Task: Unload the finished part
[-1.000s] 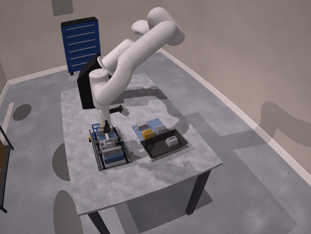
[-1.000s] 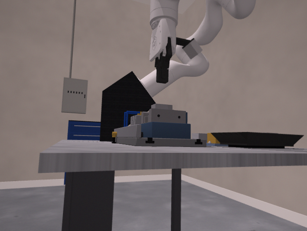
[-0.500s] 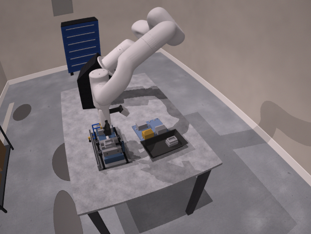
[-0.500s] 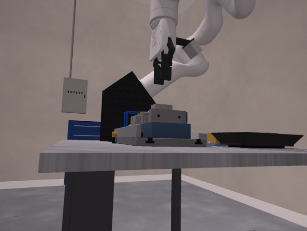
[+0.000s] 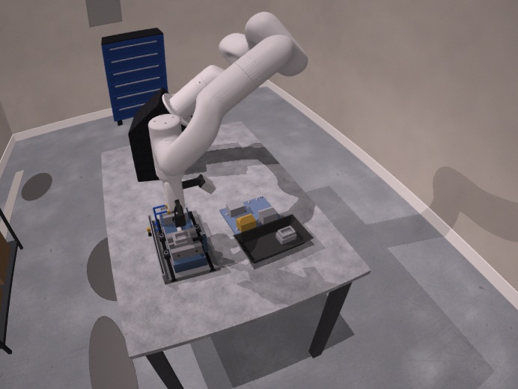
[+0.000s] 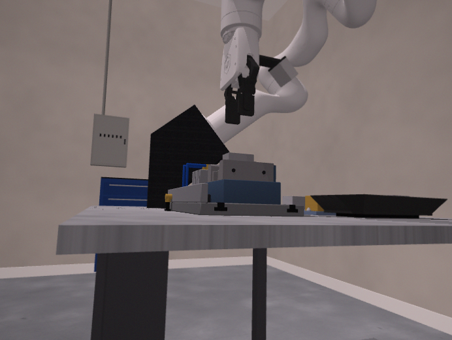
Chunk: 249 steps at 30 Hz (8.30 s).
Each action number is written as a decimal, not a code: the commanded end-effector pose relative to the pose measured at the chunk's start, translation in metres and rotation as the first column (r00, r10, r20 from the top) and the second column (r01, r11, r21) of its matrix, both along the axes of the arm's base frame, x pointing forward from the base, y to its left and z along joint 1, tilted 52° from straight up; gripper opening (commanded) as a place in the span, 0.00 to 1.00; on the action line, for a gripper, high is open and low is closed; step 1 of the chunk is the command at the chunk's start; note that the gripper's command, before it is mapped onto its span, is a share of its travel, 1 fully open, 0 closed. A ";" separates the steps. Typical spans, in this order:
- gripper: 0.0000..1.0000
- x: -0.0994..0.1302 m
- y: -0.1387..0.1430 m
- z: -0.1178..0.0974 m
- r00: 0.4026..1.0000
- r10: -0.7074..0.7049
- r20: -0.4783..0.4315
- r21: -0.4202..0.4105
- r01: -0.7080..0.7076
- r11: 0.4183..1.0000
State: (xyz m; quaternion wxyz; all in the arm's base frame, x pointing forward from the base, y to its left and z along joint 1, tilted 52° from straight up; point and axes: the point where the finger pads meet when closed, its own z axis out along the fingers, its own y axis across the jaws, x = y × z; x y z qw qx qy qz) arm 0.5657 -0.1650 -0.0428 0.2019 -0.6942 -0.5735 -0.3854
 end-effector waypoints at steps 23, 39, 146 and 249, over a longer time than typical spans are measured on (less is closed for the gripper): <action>0.69 0.001 0.000 0.000 1.000 -0.001 0.003 -0.001 0.001 1.000; 0.69 0.006 0.012 -0.011 1.000 -0.002 0.006 0.000 0.002 1.000; 0.69 0.023 0.048 -0.042 1.000 -0.002 0.006 0.000 0.002 1.000; 0.00 0.026 0.056 -0.049 1.000 -0.002 0.006 0.000 0.002 1.000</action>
